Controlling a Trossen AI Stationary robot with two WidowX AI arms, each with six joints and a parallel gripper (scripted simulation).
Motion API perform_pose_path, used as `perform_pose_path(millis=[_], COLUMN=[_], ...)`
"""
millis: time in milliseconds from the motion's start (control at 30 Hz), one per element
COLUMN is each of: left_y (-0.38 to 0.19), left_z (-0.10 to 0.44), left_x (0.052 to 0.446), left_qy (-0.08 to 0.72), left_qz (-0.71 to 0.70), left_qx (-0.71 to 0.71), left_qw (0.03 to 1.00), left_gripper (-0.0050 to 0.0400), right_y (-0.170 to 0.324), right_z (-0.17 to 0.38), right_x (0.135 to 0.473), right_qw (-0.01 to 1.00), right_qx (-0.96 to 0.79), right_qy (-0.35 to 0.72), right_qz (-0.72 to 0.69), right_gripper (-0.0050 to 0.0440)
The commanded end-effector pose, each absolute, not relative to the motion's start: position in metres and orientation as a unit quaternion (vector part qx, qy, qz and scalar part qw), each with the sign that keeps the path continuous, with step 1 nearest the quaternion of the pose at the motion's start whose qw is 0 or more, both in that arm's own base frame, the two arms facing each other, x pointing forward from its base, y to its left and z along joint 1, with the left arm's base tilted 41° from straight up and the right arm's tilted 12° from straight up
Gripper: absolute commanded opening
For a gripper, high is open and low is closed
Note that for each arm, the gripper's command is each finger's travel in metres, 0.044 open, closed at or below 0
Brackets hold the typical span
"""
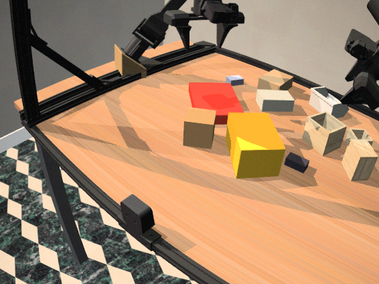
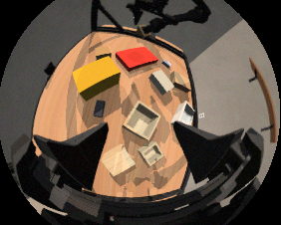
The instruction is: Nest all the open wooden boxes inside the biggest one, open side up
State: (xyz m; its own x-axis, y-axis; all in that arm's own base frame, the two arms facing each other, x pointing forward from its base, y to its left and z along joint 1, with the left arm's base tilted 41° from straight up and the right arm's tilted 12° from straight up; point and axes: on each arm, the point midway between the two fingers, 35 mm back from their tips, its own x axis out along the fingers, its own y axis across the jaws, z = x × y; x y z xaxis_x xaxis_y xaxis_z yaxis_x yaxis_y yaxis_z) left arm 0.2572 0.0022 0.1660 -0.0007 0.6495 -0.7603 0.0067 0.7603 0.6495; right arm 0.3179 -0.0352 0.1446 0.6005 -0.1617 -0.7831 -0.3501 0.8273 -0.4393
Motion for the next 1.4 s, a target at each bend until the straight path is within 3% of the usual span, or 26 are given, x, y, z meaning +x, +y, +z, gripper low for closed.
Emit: perform_pose_path(millis=[0,133,400,1367], left_y=[0.003,0.003,0.003,0.003], left_z=[0.166,0.166,0.166,0.166], left_x=[0.257,0.257,0.257,0.257], left_qy=[0.663,0.663,0.663,0.663], left_qz=[0.245,0.245,0.245,0.245], left_qx=[0.245,0.245,0.245,0.245], left_qw=[0.663,0.663,0.663,0.663], left_gripper=[0.0400,0.0400,0.0400,0.0400], right_y=[-0.043,-0.049,-0.054,-0.063], right_z=[0.120,0.096,0.086,0.043], right_x=[0.302,0.273,0.252,0.254], right_qw=[0.778,0.680,0.602,0.599], right_qx=[-0.331,-0.366,-0.383,-0.380], right_qy=[0.525,0.611,0.660,0.663], right_qz=[0.102,0.175,0.237,0.239], right_gripper=[0.0400,0.0400,0.0400,0.0400])
